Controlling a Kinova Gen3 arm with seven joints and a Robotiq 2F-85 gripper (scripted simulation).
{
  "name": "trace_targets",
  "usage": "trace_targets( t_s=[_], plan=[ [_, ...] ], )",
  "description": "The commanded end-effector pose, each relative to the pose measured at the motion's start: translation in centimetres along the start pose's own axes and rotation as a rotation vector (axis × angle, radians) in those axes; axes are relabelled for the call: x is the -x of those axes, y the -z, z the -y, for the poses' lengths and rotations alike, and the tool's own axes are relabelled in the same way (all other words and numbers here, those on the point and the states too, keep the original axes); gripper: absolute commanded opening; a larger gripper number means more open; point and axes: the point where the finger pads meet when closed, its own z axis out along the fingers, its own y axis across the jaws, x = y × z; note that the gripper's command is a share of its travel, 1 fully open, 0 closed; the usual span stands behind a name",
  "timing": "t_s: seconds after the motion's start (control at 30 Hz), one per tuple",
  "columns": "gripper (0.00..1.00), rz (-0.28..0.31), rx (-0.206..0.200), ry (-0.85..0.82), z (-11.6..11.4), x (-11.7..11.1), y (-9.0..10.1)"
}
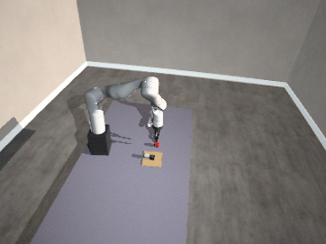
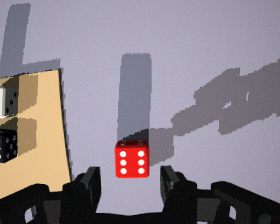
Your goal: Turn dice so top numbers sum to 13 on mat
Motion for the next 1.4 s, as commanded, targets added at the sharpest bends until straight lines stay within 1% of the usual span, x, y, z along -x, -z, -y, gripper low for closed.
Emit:
trace_targets(
  t_s=[0.0,0.63,1.37],
  plan=[
    [0.46,-0.005,0.001,0.002,-0.2,-0.2,-0.5],
    [0.46,-0.005,0.001,0.002,-0.1,-0.1,-2.8],
    [0.46,-0.005,0.001,0.002,-0.1,-0.1,-3.2]
  ],
)
